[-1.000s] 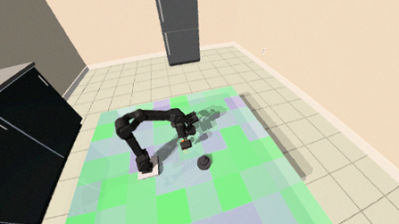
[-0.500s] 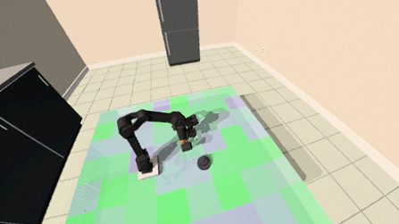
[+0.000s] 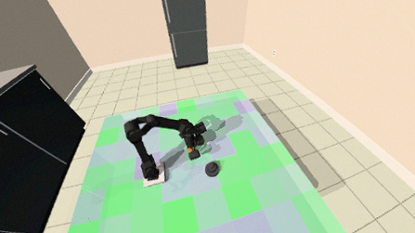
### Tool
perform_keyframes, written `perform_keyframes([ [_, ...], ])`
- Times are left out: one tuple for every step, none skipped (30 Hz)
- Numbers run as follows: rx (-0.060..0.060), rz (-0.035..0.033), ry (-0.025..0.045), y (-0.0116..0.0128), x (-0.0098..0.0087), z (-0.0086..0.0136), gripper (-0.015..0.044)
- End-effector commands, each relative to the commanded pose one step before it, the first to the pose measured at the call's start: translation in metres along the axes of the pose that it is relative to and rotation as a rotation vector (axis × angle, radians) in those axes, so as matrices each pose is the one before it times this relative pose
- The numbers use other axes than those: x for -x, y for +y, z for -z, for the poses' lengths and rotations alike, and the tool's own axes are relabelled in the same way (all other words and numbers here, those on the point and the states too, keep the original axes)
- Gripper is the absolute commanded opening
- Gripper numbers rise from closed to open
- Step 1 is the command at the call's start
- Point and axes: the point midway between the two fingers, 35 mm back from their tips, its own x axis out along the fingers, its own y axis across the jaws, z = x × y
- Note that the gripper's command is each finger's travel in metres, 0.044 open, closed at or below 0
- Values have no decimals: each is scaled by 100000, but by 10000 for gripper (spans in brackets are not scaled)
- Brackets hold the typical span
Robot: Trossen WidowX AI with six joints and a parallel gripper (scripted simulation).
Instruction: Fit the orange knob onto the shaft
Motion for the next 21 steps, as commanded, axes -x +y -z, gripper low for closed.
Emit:
perform_keyframes([
  [-443,403,730,-81,-505,177,387],
  [0,0,0,0,0,0,361],
  [0,0,0,0,0,0,335],
  [0,0,0,0,0,0,309],
  [0,0,0,0,0,0,282],
  [0,0,0,0,0,0,256],
  [0,0,0,0,0,0,230],
  [0,0,0,0,0,0,204],
  [0,0,0,0,0,0,177],
  [0,0,0,0,0,0,151],
  [0,0,0,0,0,0,145],
  [0,0,0,0,0,0,138],
  [0,0,0,0,0,0,131],
  [0,0,0,0,0,0,125],
  [0,0,0,0,0,0,118],
  [0,0,0,0,0,0,92],
  [0,0,-3,8,83,-25,65],
  [0,-1,-9,24,249,-73,39],
  [1,-2,-14,39,417,-116,13],
  [1,-2,-16,45,511,-131,0],
  [1,-2,-14,42,515,-120,0],
])
